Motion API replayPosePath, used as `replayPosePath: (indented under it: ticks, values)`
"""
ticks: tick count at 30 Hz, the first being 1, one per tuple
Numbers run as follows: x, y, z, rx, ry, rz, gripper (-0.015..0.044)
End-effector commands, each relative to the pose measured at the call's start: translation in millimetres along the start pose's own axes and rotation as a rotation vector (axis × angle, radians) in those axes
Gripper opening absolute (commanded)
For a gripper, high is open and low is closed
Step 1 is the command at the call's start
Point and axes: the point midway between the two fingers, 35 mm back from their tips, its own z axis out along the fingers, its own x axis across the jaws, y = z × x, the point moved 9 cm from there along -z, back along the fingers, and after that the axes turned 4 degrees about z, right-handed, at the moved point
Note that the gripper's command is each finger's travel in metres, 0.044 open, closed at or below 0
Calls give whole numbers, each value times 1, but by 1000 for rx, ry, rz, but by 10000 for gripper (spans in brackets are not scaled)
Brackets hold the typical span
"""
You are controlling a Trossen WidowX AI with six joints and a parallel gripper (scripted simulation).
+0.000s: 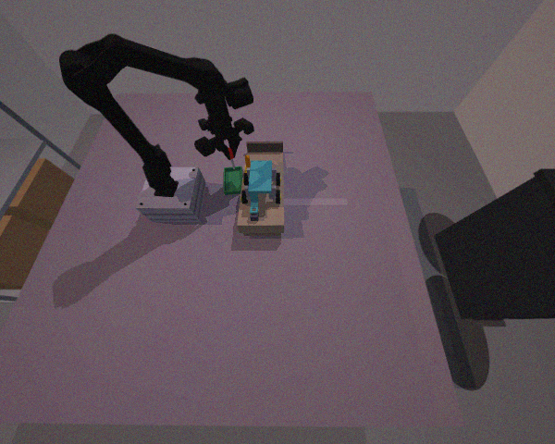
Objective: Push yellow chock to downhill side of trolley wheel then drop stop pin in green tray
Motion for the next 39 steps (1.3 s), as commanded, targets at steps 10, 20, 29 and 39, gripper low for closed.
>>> replayPosePath:
  ticks: [10,20,29,39]
  values:
    - [4,-7,1,-55,-41,-365,0]
    - [6,-14,1,-97,-84,-663,0]
    - [8,-20,2,-119,-129,-886,0]
    - [15,-12,14,-126,-134,-929,0]
